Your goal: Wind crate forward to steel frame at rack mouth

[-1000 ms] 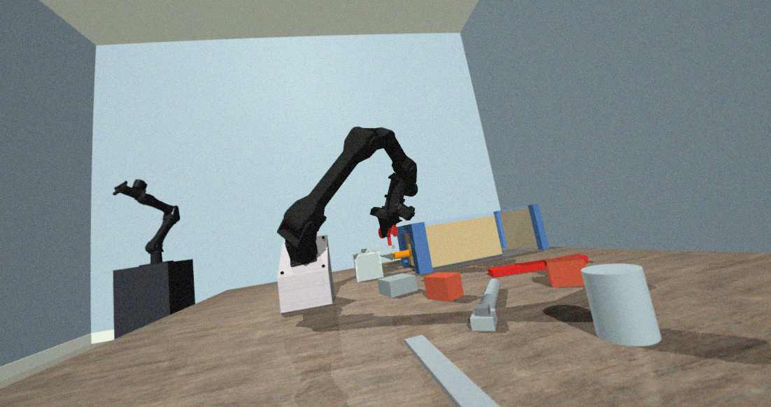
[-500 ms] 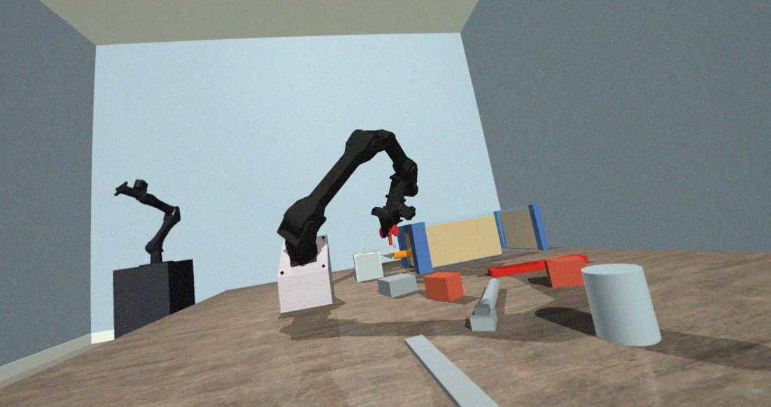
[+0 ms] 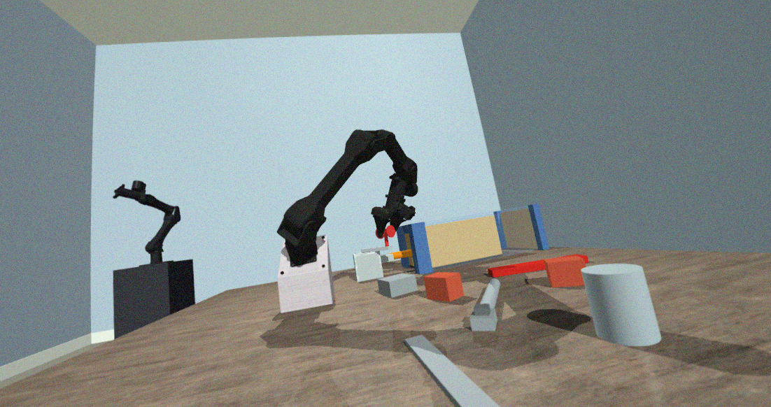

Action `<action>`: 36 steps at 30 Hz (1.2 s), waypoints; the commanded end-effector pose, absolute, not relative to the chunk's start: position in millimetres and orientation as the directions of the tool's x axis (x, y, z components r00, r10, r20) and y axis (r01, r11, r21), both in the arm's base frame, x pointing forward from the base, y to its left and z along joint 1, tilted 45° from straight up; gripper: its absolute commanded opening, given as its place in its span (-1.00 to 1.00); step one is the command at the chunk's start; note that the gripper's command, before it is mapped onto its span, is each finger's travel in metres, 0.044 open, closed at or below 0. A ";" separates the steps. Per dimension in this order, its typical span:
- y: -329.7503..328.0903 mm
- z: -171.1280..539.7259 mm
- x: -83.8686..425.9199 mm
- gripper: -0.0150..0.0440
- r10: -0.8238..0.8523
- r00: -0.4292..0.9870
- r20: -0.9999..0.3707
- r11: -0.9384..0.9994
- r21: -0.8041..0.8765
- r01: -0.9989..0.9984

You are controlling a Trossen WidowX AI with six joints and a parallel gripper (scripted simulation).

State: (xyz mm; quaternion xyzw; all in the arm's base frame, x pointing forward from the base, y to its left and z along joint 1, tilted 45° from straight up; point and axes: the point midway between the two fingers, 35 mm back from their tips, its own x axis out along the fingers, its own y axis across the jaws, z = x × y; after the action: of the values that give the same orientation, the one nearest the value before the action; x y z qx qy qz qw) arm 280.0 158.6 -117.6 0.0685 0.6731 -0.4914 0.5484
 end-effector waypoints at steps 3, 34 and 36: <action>188.0 -89.6 284.2 1.00 -0.442 -0.385 -0.810 0.510 -0.581 0.635; 291.2 -83.8 177.6 1.00 -0.687 -0.058 -0.724 0.533 -0.556 0.638; 291.2 -83.8 177.6 1.00 -0.687 -0.058 -0.724 0.533 -0.556 0.638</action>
State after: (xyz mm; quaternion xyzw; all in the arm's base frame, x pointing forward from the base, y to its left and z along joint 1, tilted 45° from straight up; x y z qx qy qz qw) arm 175.0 289.7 -81.0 -0.0303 0.5606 -0.4772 0.6761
